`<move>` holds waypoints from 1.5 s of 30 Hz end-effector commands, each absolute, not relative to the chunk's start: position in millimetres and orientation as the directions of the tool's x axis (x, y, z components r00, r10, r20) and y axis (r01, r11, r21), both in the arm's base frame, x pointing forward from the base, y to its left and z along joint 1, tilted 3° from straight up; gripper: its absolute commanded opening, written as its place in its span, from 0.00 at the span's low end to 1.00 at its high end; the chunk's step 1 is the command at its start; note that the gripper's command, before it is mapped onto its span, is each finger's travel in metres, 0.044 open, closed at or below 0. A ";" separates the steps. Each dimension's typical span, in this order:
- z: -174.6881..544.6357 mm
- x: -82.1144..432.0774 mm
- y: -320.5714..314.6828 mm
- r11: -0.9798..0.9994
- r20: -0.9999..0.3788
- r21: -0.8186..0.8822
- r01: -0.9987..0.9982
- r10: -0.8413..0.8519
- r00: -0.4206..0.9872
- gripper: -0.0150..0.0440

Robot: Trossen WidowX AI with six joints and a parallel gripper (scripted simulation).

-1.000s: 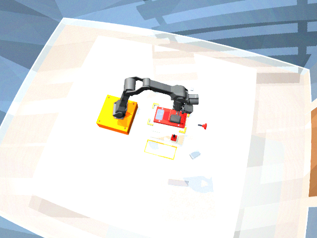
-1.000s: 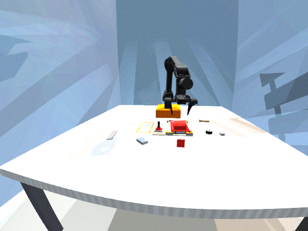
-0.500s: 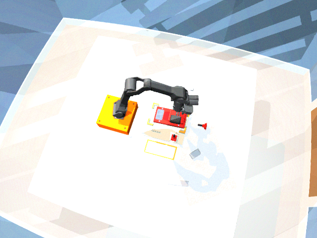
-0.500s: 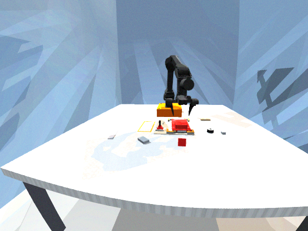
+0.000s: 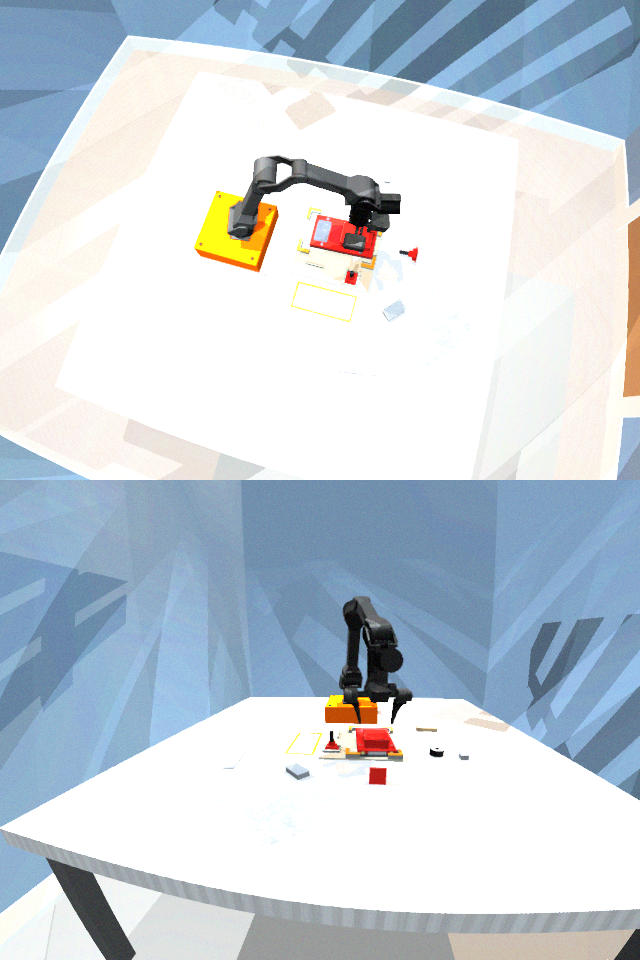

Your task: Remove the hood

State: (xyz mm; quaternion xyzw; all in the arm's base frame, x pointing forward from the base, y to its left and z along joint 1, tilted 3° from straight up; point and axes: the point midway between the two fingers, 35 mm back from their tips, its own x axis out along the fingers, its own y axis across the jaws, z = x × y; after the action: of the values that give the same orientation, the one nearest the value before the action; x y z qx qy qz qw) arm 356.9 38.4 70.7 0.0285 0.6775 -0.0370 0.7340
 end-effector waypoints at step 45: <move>42.5 359.2 38.3 0.995 -0.997 -0.005 0.096 -0.013 0.080 1.00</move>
State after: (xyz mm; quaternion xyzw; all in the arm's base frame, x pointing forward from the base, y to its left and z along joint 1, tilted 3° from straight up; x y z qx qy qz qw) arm 358.8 37.9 43.6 0.0292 0.6779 -0.0379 0.7336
